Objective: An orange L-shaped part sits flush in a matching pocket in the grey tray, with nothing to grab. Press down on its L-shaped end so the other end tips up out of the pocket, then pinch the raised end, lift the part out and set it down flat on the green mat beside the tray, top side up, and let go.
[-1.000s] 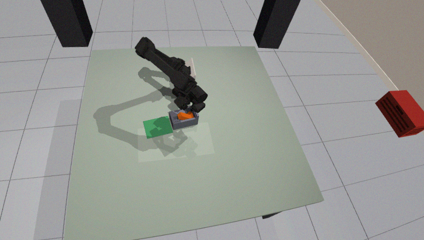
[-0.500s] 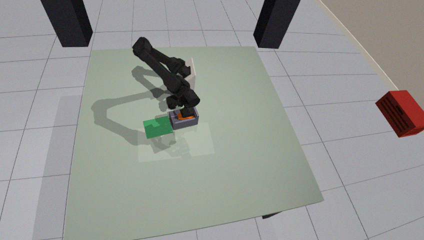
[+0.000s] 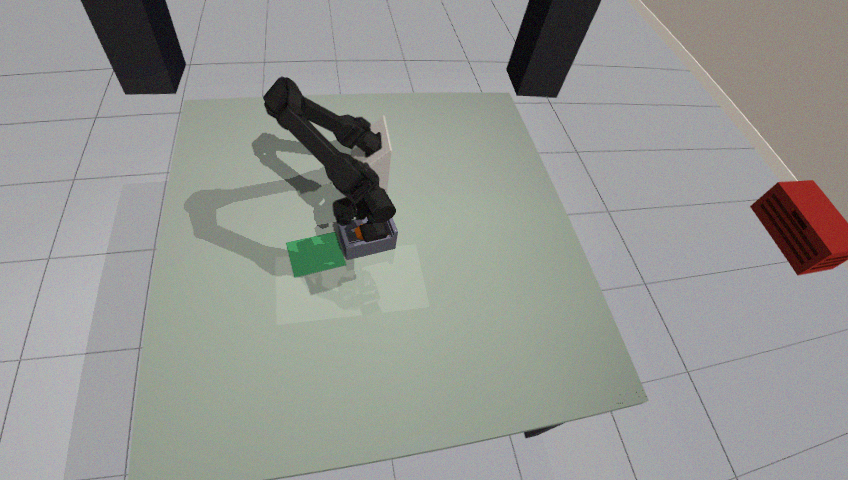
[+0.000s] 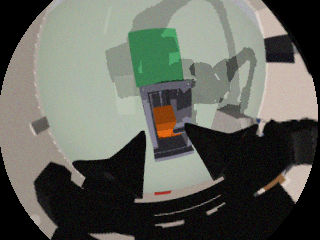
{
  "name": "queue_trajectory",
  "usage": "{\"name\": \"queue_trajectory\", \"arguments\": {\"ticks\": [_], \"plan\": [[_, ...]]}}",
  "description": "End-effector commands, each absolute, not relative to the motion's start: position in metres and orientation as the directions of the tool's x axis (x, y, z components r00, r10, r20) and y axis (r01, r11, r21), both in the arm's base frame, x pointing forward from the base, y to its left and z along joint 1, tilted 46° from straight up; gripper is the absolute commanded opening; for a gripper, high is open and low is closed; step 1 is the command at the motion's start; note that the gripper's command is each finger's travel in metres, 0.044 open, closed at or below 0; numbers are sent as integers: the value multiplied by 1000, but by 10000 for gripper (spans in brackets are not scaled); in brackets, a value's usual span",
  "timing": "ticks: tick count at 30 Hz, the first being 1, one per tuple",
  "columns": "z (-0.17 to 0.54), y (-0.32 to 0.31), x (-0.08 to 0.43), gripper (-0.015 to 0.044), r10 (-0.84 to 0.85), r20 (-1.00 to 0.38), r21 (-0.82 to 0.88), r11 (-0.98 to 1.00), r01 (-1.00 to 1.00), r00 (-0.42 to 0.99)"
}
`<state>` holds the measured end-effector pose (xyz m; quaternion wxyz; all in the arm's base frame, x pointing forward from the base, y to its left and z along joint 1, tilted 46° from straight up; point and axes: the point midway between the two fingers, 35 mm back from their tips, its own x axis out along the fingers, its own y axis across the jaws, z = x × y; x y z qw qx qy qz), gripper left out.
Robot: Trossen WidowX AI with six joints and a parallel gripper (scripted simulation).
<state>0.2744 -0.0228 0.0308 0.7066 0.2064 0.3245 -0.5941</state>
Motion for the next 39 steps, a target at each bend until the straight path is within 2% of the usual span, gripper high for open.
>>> {"name": "queue_trajectory", "arguments": {"ticks": [1, 21, 26, 36, 39], "plan": [[26, -27, 274, 280, -708, -701, -98, 213, 972, 84], [6, -49, 276, 280, -711, -699, -99, 212, 972, 84], [8, -47, 276, 149, -708, -702, -95, 208, 974, 83], [8, -47, 276, 82, -708, -702, -95, 208, 974, 83], [8, -47, 276, 3, -708, -702, -95, 208, 974, 83]]}}
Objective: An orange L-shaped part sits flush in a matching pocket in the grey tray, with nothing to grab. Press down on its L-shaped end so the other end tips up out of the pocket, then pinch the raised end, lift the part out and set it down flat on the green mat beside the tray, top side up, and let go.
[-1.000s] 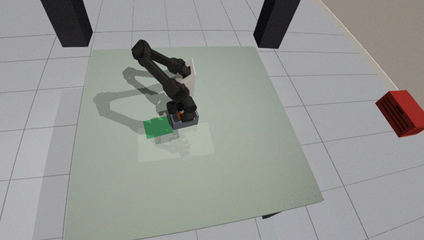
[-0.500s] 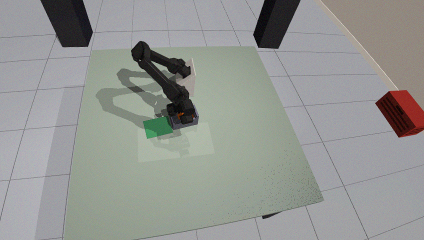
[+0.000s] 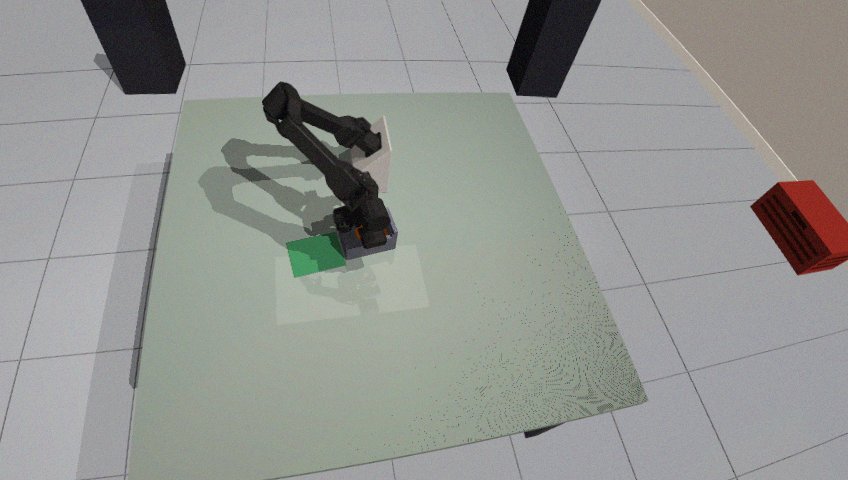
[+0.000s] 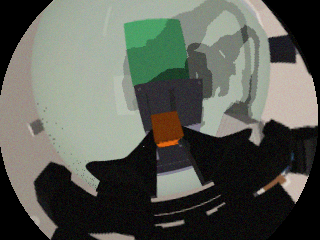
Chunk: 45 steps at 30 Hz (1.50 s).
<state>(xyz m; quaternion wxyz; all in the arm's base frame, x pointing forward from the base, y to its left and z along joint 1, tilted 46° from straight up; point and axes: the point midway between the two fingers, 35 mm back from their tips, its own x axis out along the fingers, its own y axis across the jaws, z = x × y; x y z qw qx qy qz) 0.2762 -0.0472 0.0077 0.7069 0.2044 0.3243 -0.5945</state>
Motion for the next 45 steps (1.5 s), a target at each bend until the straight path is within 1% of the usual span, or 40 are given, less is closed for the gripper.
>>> {"name": "queue_trajectory", "arguments": {"ticks": [1, 45], "plan": [[8, -47, 276, 0, -708, -702, -95, 208, 974, 83], [50, -4, 271, 0, -708, -701, -99, 212, 972, 83]]}}
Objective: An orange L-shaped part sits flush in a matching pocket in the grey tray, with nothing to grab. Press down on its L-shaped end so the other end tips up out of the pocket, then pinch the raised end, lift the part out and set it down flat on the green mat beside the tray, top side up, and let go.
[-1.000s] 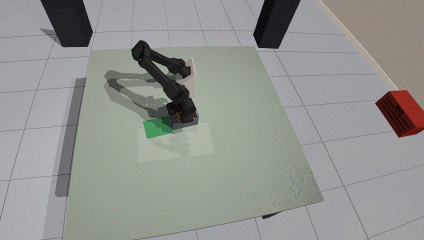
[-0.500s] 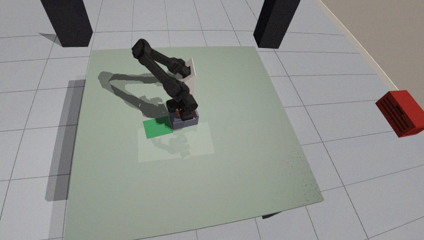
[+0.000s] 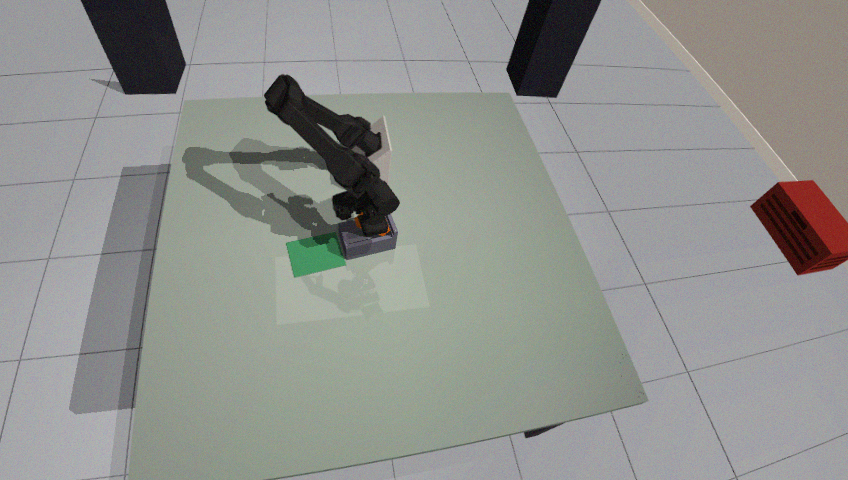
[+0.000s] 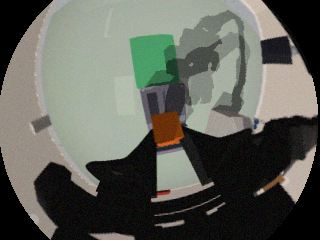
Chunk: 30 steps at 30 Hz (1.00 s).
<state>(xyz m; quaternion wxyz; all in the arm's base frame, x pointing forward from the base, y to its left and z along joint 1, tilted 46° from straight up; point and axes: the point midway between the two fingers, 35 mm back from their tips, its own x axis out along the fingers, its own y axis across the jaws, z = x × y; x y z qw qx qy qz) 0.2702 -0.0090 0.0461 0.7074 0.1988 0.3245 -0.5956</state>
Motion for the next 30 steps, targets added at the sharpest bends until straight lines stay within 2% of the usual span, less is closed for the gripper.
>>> {"name": "queue_trajectory", "arguments": {"ticks": [1, 23, 30], "plan": [[51, -2, 271, 0, -708, -701, -99, 212, 972, 83], [69, 16, 268, 0, -708, -702, -99, 212, 972, 83], [82, 0, 272, 0, -708, -702, -99, 213, 972, 83]]}}
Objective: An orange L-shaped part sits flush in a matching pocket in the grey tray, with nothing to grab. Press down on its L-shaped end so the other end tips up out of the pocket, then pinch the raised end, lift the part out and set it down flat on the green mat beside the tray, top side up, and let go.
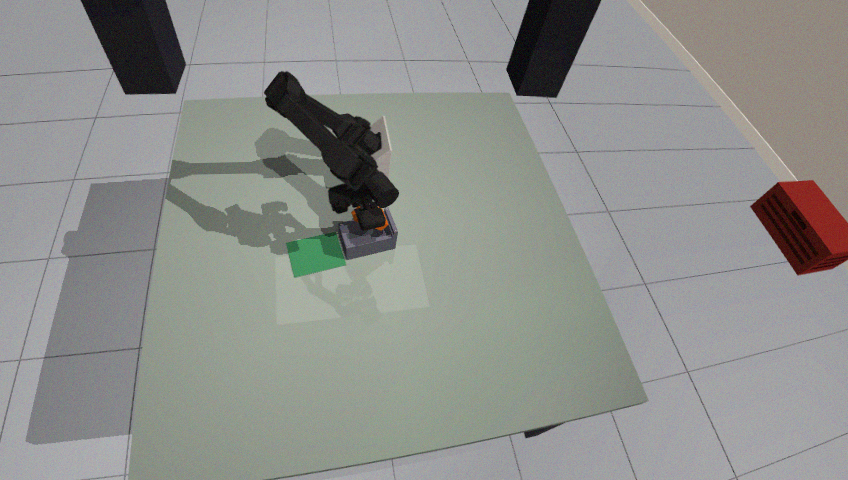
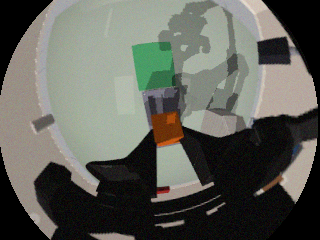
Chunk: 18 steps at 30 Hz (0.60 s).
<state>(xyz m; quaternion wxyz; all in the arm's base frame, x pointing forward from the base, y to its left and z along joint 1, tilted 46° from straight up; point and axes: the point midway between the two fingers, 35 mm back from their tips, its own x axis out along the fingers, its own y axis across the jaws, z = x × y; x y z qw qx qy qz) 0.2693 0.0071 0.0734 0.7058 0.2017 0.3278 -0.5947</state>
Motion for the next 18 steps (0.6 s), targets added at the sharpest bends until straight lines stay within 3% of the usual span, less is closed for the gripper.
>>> {"name": "queue_trajectory", "arguments": {"ticks": [1, 18], "plan": [[86, -4, 272, 0, -708, -701, -99, 213, 972, 83], [151, -68, 284, 0, -711, -698, -98, 212, 972, 84]]}}
